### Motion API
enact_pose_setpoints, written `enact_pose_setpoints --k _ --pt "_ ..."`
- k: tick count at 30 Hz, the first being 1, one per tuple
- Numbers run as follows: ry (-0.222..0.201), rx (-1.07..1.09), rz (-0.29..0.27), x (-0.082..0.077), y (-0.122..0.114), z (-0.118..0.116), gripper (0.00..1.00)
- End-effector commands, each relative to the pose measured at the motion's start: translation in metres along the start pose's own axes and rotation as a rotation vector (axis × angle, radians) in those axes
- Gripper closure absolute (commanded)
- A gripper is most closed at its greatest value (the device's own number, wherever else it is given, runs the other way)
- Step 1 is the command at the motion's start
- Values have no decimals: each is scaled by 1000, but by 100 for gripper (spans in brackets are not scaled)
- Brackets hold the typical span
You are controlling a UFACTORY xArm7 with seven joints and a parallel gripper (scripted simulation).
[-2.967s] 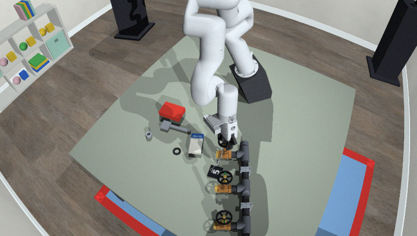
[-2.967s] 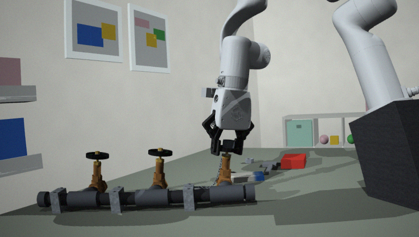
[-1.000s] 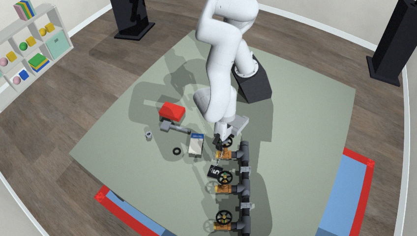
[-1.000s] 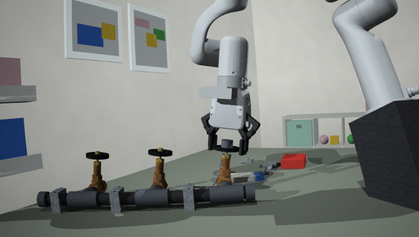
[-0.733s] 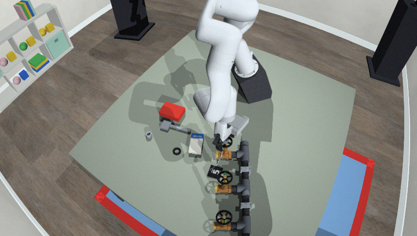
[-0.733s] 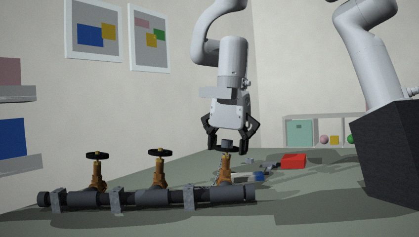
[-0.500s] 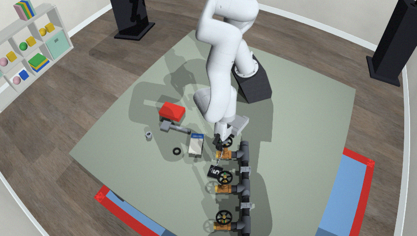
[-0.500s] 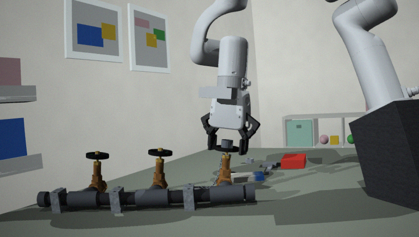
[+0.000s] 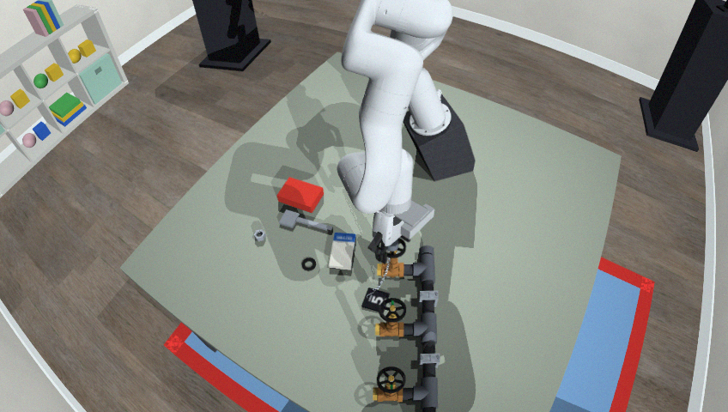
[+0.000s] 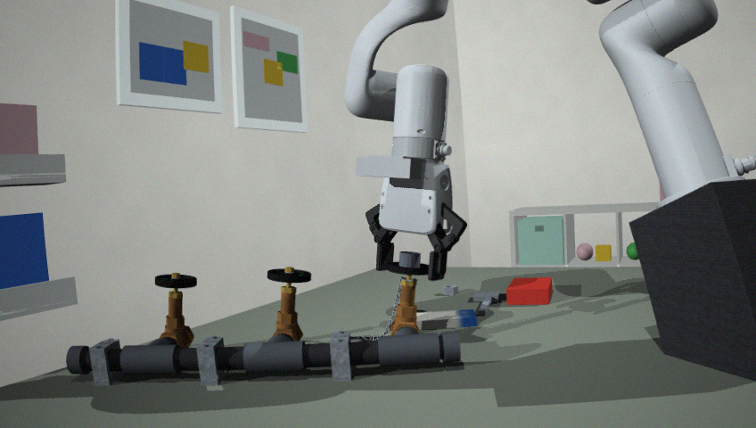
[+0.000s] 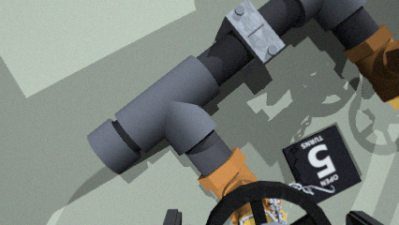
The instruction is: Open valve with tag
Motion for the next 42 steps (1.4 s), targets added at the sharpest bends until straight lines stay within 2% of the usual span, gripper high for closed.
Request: enact_pose_setpoints --k 1,12,14,15,29,31,32,42 --pt "-1 137 -1 0 1 1 0" --pt "0 678 6 0 1 1 0" --pt "0 678 6 0 1 1 0" --pt "0 815 5 0 1 1 0" --pt "11 1452 36 0 0 0 0" --pt "11 1452 36 0 0 0 0" --pt "13 1589 38 0 0 0 0" --pt "23 2039 46 0 0 0 0"
Point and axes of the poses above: the point where the finger pads meet when closed, its own x axis out along the fingers, its own z axis across the jaws, y = z × x, the point moved 1 cm from there along -x, back along the fingers, and after that the axes turned 15 degrees about x, right-handed, at the moved point
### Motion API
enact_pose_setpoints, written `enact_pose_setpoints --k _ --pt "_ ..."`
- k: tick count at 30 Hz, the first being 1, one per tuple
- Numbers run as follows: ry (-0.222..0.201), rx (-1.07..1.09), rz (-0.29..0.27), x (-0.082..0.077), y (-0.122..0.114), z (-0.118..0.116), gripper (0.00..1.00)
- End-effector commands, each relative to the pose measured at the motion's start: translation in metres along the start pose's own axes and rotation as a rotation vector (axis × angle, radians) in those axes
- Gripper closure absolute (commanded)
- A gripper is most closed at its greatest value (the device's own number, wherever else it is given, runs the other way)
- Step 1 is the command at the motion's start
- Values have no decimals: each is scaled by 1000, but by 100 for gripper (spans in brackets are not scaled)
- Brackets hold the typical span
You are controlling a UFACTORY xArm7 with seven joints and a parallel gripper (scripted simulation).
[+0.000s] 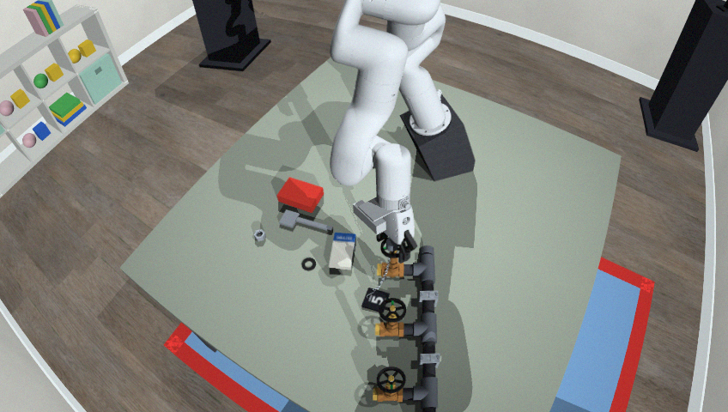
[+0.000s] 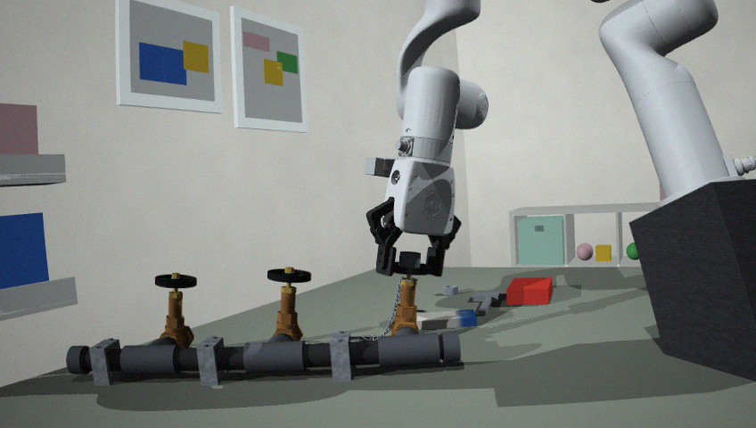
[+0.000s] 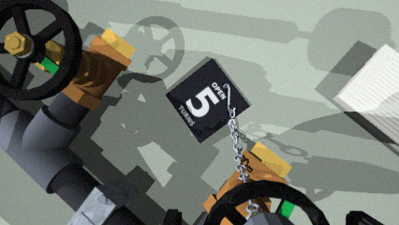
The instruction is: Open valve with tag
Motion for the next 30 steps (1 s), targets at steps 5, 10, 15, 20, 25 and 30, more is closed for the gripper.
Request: enact_pose_setpoints --k 5,10,15,20,25,30 --pt "-18 419 8 0 0 -2 0" --pt "-27 676 11 0 0 -2 0" --pt "-41 908 16 0 0 -2 0" --pt "-58 1056 22 0 0 -2 0" --pt "-58 1056 22 0 0 -2 100" --pt "-58 1056 22 0 0 -2 100"
Point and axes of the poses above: the point where the finger pads meet when closed, its own x axis out along the fingers, its own z axis across the jaws, y = z × x, the point moved 1 cm from there along -x, back along the fingers, and after that the axes turned 15 degrees about x, right-handed, at the moved point
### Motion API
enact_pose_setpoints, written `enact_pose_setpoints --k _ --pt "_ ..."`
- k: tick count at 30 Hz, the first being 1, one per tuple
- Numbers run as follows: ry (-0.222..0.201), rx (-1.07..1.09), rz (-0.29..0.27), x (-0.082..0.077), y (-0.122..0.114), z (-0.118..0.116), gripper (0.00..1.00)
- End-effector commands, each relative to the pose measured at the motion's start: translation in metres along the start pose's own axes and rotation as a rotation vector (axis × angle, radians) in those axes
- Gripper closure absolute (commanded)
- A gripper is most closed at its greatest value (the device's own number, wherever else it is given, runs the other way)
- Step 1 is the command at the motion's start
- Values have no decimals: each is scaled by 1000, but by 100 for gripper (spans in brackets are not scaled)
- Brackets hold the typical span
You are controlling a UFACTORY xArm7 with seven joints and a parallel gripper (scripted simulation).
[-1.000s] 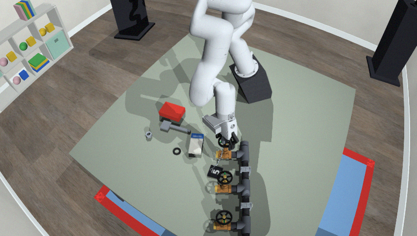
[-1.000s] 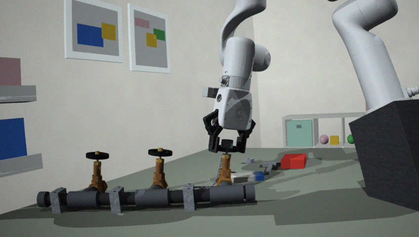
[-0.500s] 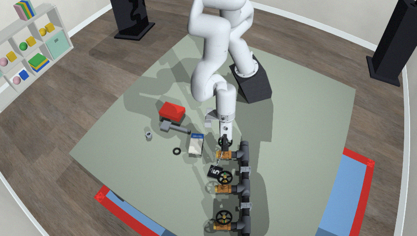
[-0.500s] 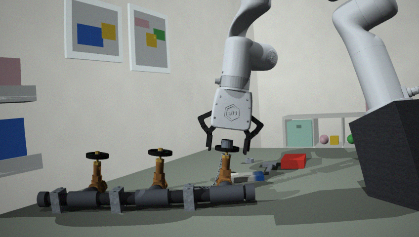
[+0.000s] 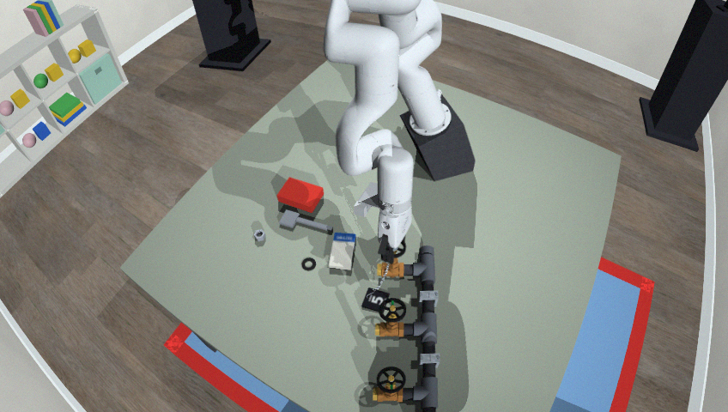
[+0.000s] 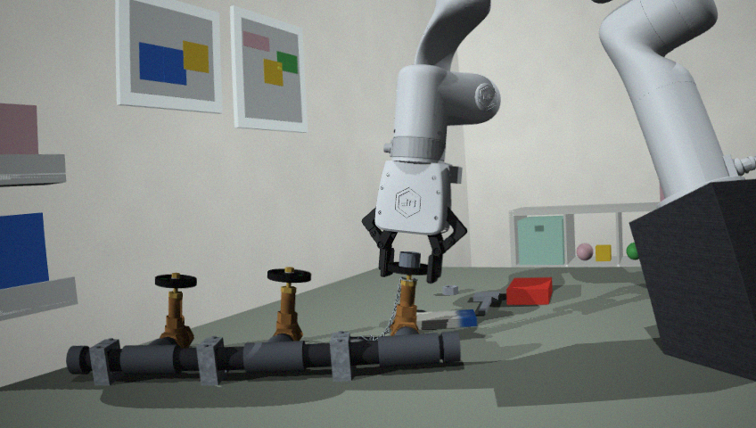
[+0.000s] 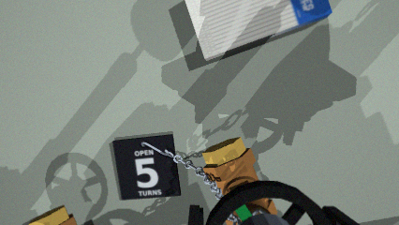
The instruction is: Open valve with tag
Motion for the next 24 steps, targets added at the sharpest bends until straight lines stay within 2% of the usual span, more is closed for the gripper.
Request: enact_pose_setpoints --k 1,24 --pt "-4 6 1 0 -1 -1 100" --pt "-4 -11 1 0 -1 -1 100"
Point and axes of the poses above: the point where the finger pads meet when closed, its own x axis out along the fingers, its own z axis across the jaws, y = z × x, the point moved 1 cm from there along -x, back along the fingers, and after that the axes turned 15 degrees about x, right-handed, at the moved point
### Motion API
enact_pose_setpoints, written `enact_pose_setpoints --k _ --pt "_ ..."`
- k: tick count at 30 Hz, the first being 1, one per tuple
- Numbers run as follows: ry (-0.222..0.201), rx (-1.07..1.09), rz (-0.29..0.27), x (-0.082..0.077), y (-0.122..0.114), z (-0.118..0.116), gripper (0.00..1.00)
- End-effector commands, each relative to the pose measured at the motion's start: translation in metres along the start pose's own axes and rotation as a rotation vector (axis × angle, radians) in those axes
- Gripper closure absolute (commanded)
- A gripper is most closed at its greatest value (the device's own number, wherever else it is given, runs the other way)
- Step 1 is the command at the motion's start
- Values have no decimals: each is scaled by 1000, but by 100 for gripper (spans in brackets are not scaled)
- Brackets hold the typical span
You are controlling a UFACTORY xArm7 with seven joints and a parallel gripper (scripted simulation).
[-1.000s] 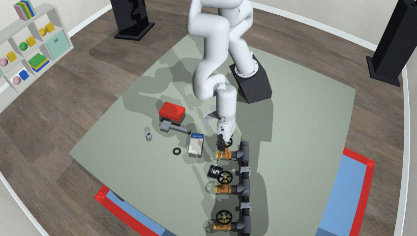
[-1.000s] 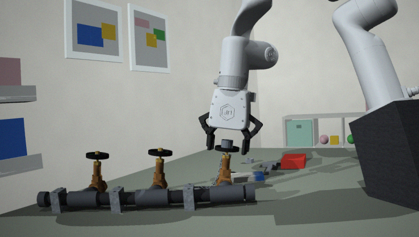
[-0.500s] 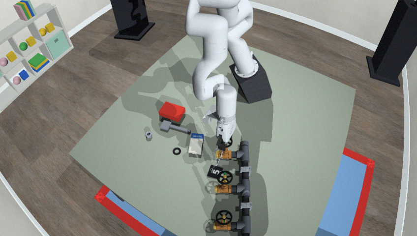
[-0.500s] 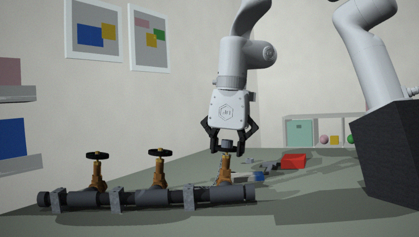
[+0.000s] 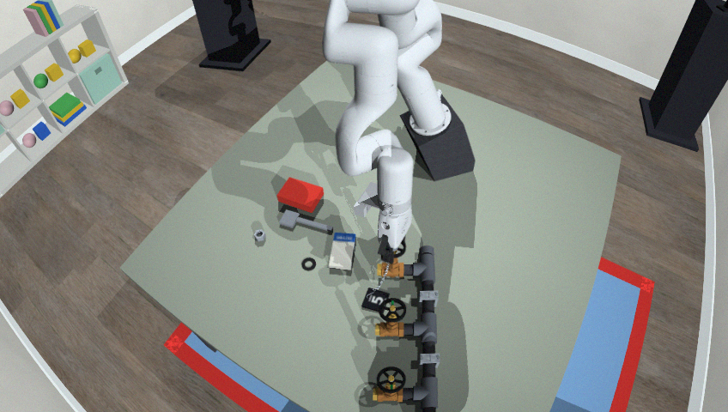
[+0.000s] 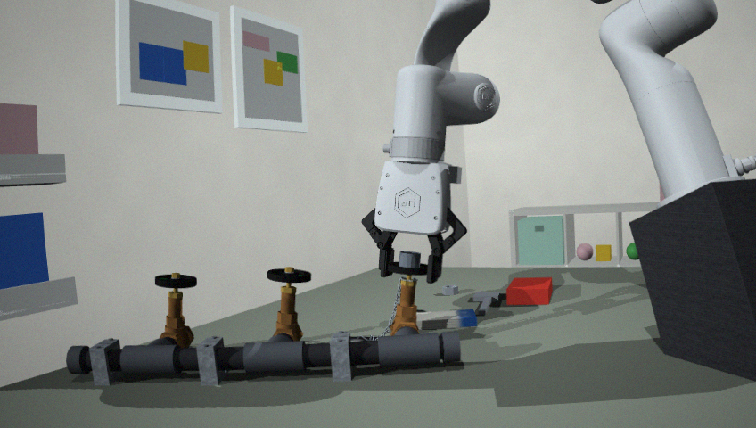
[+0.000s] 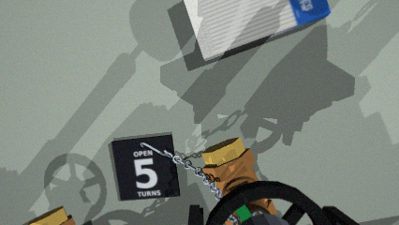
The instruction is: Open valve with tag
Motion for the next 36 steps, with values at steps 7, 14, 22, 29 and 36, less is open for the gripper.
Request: enact_pose_setpoints --k 7,14,22,29,36 --pt "2 -73 -1 0 -1 -1 100" --pt "2 -258 -1 0 -1 -1 100" --pt "2 -515 -1 0 -1 -1 100" --pt "4 -869 1 0 -1 -1 100" --pt "12 -1147 5 0 -1 -1 100"
Point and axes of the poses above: the point where the finger pads meet when closed, its own x axis out along the fingers, its own z axis across the jaws, y = z × x, the point moved 1 cm from there along -x, back along the fingers, and after that the axes turned 15 degrees about x, right-handed, at the moved point
